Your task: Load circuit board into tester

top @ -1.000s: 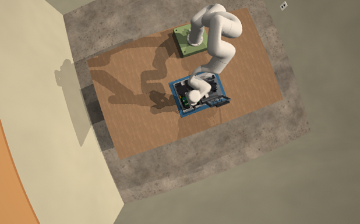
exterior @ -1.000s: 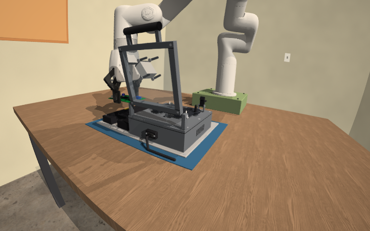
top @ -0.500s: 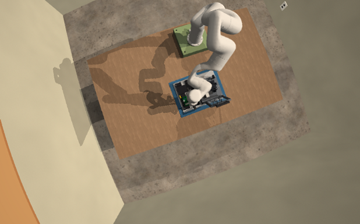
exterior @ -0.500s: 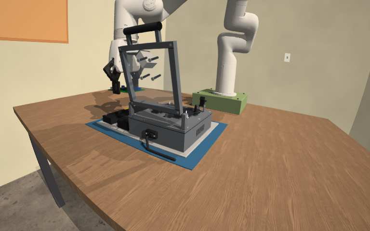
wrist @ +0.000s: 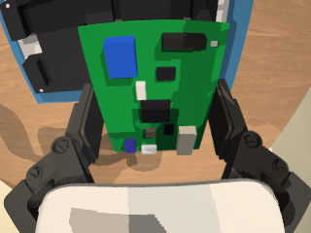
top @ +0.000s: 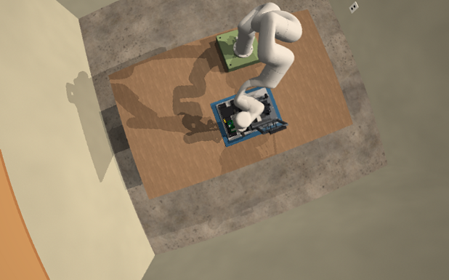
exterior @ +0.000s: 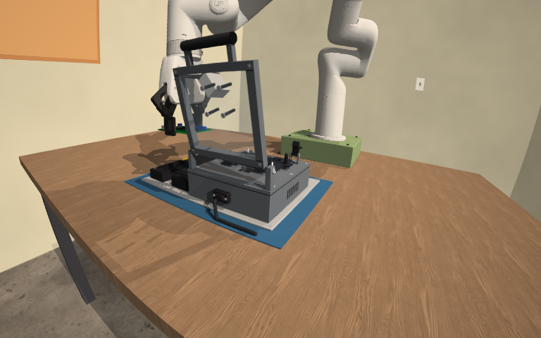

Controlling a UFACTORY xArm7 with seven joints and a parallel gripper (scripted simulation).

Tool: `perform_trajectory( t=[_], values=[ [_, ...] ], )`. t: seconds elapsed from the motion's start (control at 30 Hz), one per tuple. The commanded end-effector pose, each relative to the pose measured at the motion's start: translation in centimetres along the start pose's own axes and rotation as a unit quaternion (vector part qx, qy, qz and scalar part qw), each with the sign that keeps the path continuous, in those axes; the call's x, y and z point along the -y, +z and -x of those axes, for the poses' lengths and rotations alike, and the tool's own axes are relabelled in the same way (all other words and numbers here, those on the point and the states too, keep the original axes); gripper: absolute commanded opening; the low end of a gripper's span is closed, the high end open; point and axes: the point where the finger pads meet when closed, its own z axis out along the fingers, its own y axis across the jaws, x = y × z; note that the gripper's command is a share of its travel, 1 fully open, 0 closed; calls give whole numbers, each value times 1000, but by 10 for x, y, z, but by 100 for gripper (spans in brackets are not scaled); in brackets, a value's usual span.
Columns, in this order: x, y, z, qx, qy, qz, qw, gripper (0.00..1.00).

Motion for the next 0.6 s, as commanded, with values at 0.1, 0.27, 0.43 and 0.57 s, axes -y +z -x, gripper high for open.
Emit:
perform_trajectory(
  t=[0.1,0.27,0.43,0.57],
  values=[
    [-1,-2,1,1,0,2,1000,79],
    [-1,-2,1,1,-1,2,1000,79],
    [-1,-2,1,1,-3,2,1000,79],
    [-1,-2,1,1,-5,2,1000,79]
  ],
)
